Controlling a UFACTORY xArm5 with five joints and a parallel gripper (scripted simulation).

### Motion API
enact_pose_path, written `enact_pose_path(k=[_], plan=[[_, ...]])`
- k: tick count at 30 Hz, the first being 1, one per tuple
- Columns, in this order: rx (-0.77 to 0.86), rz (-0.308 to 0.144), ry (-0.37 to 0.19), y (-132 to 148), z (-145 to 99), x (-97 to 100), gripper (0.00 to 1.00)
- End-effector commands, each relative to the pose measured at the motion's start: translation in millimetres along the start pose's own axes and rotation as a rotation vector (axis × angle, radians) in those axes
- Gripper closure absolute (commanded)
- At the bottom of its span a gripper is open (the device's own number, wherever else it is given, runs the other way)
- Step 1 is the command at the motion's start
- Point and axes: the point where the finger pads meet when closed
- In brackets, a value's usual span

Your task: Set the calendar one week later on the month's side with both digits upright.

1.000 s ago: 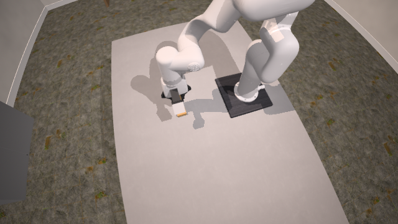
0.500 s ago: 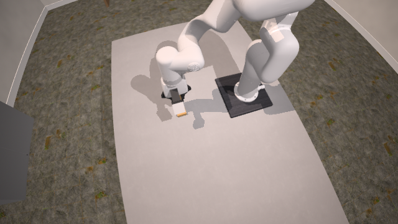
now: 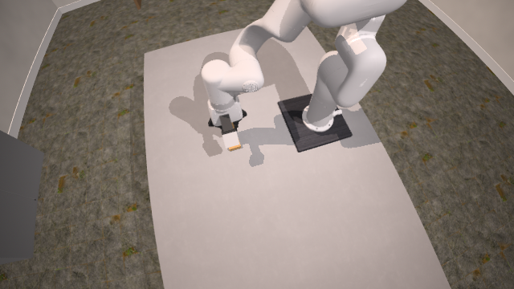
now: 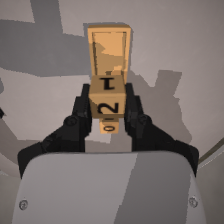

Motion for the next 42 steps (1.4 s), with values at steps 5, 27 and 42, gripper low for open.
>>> enact_pose_path(k=[5,27,42], plan=[[0.0,-0.003,0.0,1.2,0.0,1.0,0.71],[0.0,-0.003,0.0,1.2,0.0,0.3,0.71],[0.001,-0.003,0.0,1.0,0.0,-8.9,0.71]])
Point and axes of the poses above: the point where the finger pads meet when closed, its own x axis back along the fingers, its own y axis across the jaws, z = x × y, and after that the axes turned 6 degrees about -x, right-handed
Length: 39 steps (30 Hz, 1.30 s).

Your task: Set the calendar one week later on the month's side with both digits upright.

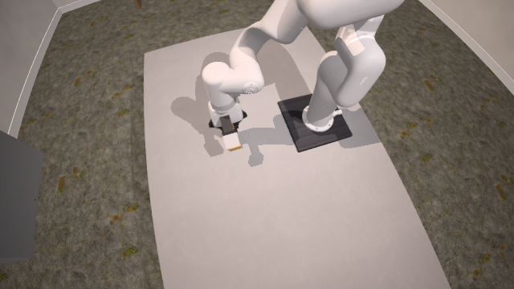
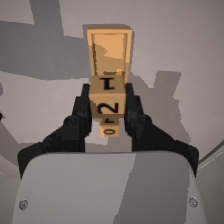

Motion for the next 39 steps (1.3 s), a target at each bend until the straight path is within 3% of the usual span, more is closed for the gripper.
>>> enact_pose_path(k=[1,39], plan=[[0.0,-0.003,0.0,1.2,0.0,-2.3,0.71],[0.0,-0.003,0.0,1.2,0.0,-17.5,0.71]])
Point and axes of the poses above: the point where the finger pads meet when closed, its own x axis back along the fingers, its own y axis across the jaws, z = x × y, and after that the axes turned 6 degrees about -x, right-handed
